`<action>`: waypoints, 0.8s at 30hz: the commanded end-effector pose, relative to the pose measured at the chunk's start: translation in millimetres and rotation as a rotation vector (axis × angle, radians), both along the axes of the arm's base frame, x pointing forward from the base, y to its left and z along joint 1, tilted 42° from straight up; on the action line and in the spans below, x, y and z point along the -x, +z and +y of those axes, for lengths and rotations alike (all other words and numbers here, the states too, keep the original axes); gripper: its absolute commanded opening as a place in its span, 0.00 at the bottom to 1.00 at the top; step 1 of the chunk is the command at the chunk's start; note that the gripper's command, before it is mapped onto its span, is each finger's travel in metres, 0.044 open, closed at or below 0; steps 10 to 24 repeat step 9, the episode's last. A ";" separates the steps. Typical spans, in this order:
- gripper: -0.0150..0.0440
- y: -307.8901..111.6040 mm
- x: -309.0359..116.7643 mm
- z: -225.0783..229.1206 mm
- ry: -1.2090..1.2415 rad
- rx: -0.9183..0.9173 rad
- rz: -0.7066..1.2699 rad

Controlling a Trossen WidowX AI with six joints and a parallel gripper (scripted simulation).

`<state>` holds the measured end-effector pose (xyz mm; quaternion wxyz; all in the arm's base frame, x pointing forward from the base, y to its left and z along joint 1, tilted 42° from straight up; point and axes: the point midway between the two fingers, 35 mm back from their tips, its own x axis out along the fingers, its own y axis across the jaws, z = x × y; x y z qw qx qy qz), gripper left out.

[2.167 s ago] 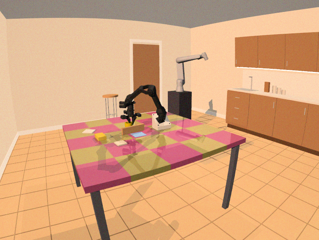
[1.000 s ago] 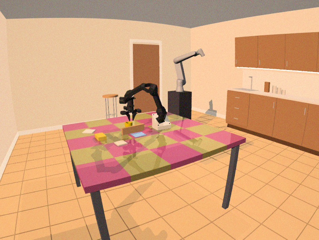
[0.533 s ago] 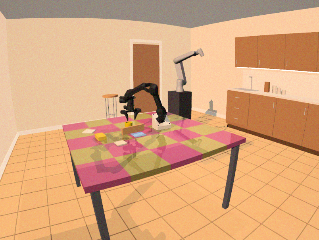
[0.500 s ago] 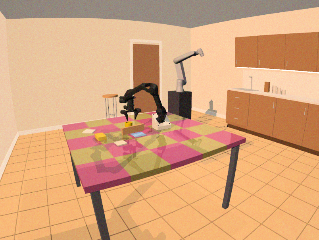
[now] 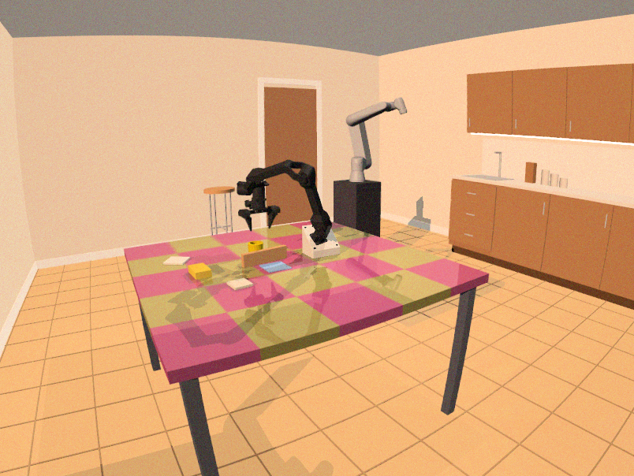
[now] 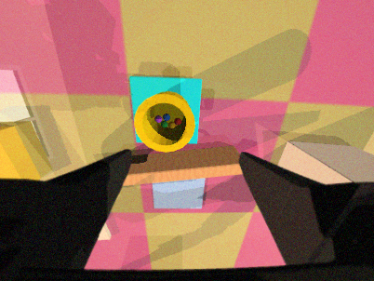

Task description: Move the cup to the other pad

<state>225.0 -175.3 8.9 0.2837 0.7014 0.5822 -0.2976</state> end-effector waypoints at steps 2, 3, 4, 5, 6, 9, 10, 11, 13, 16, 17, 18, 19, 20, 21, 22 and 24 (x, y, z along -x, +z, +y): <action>1.00 14.9 2.9 -12.7 0.002 0.008 -0.002; 1.00 16.3 3.0 -13.5 0.002 0.008 -0.002; 1.00 16.9 2.9 -13.7 0.002 0.008 -0.002; 1.00 17.0 2.7 -13.7 0.002 0.008 -0.002; 1.00 17.0 2.5 -13.6 0.002 0.008 -0.002; 1.00 14.0 1.6 -10.9 -0.002 0.004 -0.002; 1.00 14.0 1.6 -10.9 -0.002 0.004 -0.002; 1.00 14.0 1.6 -10.9 -0.002 0.004 -0.002; 1.00 14.0 1.6 -10.9 -0.002 0.004 -0.002; 1.00 14.0 1.6 -10.9 -0.002 0.004 -0.002; 1.00 14.0 1.6 -10.9 -0.002 0.004 -0.002; 1.00 14.0 1.6 -10.9 -0.002 0.004 -0.002; 1.00 14.0 1.6 -10.9 -0.002 0.004 -0.002; 1.00 14.0 1.6 -10.9 -0.002 0.004 -0.002; 1.00 14.0 1.6 -10.9 -0.002 0.004 -0.002; 1.00 14.0 1.6 -10.9 -0.002 0.004 -0.002; 1.00 14.0 1.6 -10.9 -0.002 0.004 -0.002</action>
